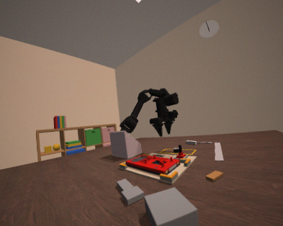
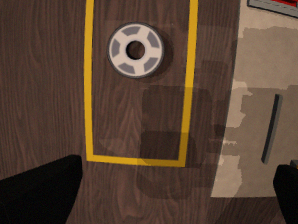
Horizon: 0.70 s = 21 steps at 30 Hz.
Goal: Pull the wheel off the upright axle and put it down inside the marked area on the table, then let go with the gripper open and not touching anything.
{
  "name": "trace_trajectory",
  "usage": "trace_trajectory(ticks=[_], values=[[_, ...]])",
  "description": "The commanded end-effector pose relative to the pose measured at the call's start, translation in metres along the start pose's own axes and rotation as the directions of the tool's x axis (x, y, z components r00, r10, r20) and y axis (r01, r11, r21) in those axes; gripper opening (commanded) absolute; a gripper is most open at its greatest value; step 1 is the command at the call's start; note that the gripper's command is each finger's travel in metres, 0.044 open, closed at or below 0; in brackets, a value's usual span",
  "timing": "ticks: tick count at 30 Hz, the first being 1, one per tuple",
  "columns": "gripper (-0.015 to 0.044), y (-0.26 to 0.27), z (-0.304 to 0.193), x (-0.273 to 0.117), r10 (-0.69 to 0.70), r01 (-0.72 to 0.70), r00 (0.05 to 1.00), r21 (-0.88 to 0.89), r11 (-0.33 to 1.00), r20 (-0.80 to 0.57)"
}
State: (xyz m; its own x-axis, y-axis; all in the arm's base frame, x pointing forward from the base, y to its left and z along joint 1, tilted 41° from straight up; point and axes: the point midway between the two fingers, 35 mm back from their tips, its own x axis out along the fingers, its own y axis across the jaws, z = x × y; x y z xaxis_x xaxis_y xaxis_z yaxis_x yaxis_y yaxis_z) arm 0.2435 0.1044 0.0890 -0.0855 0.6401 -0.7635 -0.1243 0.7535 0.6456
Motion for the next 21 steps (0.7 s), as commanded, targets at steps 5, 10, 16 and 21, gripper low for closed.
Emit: trace_trajectory(ticks=[5, 10, 16, 21], values=[[0.0440, -0.0108, -0.0352, -0.0168, 0.006, -0.006, 1.000, -0.003, 1.000, -0.002], [0.0440, -0.0108, -0.0352, -0.0168, 0.006, -0.006, 1.000, -0.003, 1.000, -0.002], [0.0440, -0.0108, -0.0352, -0.0168, 0.006, -0.006, 1.000, -0.003, 1.000, -0.002], [0.0440, -0.0108, -0.0352, -0.0168, 0.006, -0.006, 1.000, -0.003, 1.000, -0.002]])
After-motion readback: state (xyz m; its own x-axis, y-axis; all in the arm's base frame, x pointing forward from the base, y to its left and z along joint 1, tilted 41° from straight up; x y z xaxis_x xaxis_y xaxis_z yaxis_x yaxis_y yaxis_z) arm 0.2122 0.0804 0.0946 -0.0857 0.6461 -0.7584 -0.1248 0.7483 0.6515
